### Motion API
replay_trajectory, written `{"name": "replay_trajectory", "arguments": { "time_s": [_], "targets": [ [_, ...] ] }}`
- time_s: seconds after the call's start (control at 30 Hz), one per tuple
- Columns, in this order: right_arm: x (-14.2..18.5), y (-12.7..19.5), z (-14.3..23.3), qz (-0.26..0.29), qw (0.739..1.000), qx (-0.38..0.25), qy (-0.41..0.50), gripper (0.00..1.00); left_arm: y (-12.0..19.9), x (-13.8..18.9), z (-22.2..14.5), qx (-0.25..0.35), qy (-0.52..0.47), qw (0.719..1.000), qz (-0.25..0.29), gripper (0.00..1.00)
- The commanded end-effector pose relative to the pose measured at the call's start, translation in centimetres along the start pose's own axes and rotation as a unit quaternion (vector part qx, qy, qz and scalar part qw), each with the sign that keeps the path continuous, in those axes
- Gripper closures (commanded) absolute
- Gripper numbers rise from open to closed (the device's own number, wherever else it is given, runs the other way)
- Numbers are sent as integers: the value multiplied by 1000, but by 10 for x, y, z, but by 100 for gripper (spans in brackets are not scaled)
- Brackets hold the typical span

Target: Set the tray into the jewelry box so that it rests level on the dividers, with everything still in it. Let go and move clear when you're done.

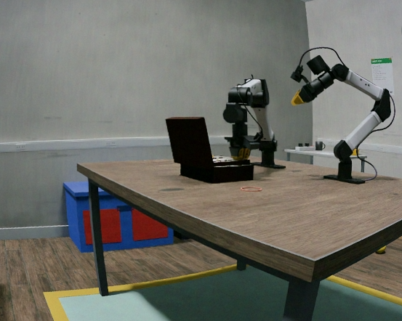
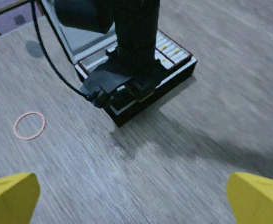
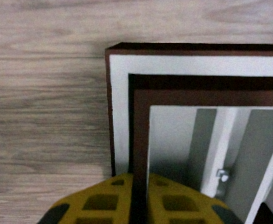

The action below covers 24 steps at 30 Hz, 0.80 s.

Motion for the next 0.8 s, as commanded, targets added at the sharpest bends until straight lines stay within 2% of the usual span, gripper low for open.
{"name": "replay_trajectory", "arguments": {
  "time_s": [0.0, 0.2, 0.3, 0.77],
  "targets": [
    [0, 14, -6, -10, 1000, 13, 0, 100, 9, -8, 2, -1, 0, 1000, -18, 0],
    [-2, 14, -7, -13, 1000, 16, 0, 100, 9, -8, 2, -1, 0, 1000, -18, 0],
    [0, -1, -7, 11, 1000, -1, -1, 100, 9, -8, 2, -1, 0, 1000, -18, 0],
    [1, -4, -6, 12, 1000, -11, 0, 100, 9, -8, 2, -1, 0, 1000, -18, 0]
  ]
}}
Point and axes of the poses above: on each arm, the point where the finger pads meet when closed, its own y axis back along the fingers, its own z axis across the jaws, x = y × z, the point moved 5 cm from there along y, back along the fingers, and after that the axes turned 13 degrees about -y, right-handed, at the moved point
